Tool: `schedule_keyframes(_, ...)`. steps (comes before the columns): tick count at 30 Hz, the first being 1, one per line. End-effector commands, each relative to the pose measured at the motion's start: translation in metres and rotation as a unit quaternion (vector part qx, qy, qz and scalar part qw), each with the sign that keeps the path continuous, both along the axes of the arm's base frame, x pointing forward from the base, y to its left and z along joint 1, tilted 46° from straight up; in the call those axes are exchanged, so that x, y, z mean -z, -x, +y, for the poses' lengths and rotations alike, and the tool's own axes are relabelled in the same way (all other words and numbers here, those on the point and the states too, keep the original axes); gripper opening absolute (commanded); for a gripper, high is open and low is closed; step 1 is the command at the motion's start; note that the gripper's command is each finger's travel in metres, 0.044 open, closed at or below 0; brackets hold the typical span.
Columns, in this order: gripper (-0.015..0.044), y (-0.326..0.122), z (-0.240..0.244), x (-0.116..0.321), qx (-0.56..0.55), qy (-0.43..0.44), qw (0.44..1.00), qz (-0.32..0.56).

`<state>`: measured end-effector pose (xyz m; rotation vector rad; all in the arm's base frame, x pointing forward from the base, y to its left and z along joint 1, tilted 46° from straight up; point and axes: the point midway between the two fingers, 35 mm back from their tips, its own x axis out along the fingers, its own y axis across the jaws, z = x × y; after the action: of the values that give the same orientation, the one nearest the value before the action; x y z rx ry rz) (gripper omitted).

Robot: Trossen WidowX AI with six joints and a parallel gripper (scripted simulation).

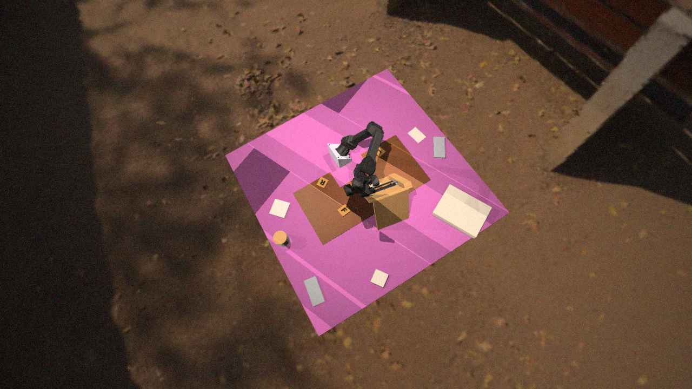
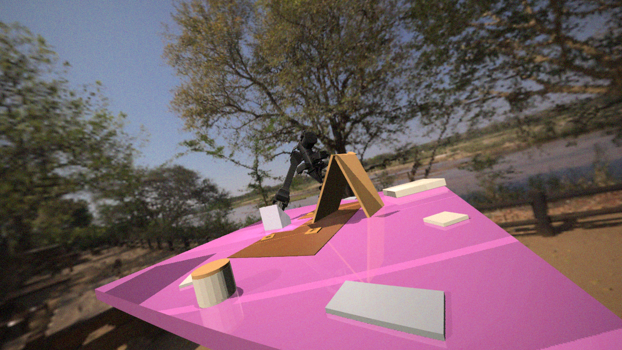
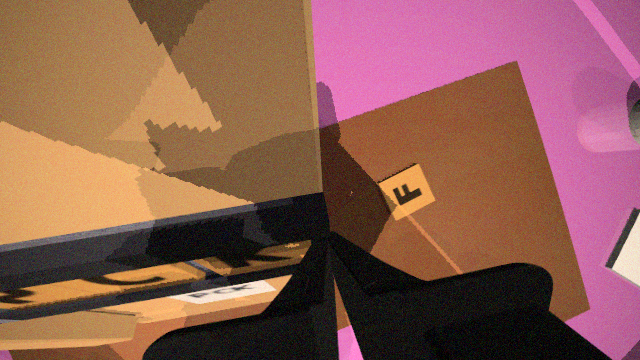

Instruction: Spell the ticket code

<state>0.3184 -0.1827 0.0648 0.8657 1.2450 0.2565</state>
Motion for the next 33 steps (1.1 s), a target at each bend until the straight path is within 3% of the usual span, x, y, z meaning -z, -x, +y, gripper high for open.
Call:
schedule_keyframes(1,0.0,0.0,0.0006,-0.0013,0.001,-0.002,1.0,0.0)
schedule_keyframes(33,0.0,-0.0027,0.0079,-0.0091,0.001,-0.002,1.0,0.0)
